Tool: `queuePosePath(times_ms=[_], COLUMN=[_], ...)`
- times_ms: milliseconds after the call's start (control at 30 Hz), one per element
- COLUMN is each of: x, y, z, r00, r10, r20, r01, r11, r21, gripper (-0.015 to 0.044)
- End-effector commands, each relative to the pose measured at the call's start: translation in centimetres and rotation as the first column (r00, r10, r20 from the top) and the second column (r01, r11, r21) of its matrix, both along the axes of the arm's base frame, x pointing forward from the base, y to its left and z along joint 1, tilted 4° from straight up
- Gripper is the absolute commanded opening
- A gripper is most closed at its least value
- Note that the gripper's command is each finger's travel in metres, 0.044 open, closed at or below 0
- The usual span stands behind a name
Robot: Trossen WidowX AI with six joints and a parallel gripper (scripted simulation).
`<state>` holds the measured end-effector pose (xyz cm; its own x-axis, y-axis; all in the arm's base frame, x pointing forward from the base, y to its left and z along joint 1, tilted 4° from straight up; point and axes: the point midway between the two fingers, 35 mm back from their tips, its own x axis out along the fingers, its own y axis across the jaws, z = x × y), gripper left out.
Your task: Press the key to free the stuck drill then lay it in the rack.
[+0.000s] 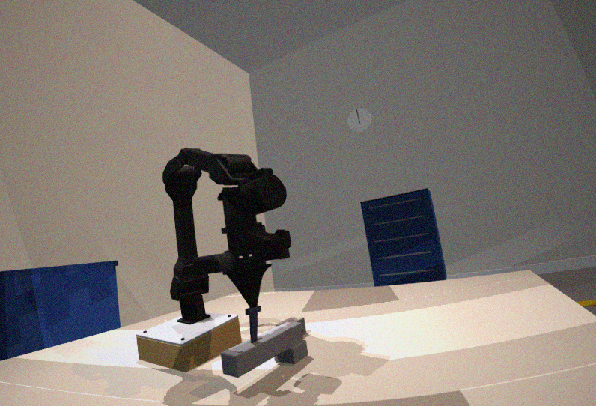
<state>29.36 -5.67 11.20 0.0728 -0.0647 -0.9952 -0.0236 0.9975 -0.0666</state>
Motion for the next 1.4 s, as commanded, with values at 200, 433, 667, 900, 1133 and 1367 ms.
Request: queuePosePath(times_ms=[200, 433, 667, 900, 1133, 1367], x=[-0.6, -0.7, -0.8, -0.8, -0.8, -0.8], y=[-0.2, -0.2, -0.3, -0.3, -0.4, -0.4], z=[-1.1, -1.4, -1.7, -2.0, -2.3, -2.6], r00=[1.0, 1.0, 1.0, 1.0, 1.0, 1.0], r10=[-0.002, -0.002, -0.002, -0.002, -0.002, -0.002], r20=[-0.024, -0.024, -0.025, -0.025, -0.025, -0.025], r01=[0.002, 0.002, 0.002, 0.002, 0.002, 0.002], r11=[1.0, 1.0, 1.0, 1.0, 1.0, 1.0], r21=[-0.002, -0.002, -0.002, -0.002, -0.002, -0.002], gripper=[0.0, 0.0, 0.0, 0.0, 0.0, 0.0])
